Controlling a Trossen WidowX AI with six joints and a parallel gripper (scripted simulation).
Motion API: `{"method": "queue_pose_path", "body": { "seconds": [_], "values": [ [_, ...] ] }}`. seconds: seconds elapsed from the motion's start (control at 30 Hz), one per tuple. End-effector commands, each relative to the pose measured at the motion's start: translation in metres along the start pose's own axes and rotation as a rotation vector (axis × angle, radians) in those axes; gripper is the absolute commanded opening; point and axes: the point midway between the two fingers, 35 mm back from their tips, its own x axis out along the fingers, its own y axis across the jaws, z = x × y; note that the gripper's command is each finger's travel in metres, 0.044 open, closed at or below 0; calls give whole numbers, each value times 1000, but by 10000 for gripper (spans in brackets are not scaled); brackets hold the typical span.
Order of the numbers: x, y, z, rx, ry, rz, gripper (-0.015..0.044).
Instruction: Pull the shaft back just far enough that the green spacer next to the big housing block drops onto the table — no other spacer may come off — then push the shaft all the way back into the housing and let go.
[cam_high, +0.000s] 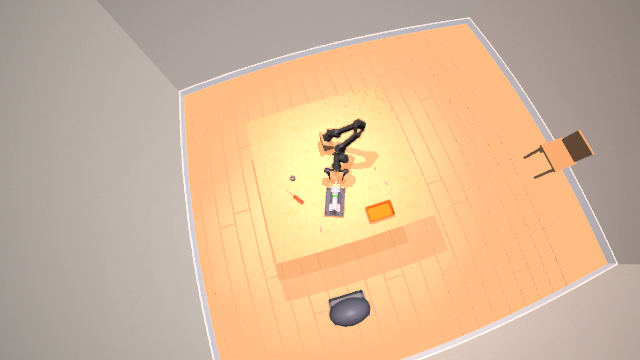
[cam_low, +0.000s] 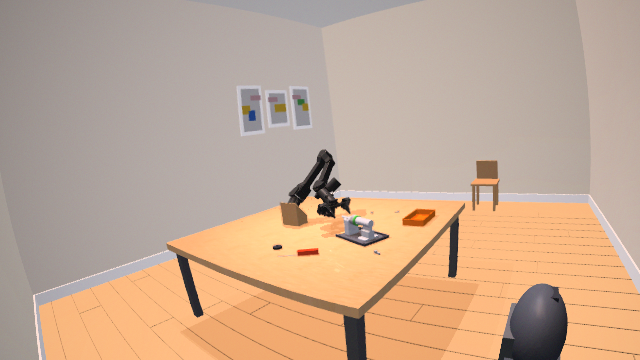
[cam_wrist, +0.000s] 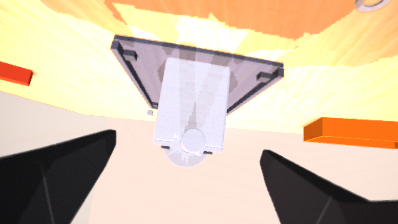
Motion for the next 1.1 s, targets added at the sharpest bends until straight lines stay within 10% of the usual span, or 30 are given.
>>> {"method": "queue_pose_path", "body": {
  "seconds": [0.0,1.07],
  "values": [
    [9,-1,-1,3,5,0,440],
    [24,0,-1,3,5,-1,440]
  ]
}}
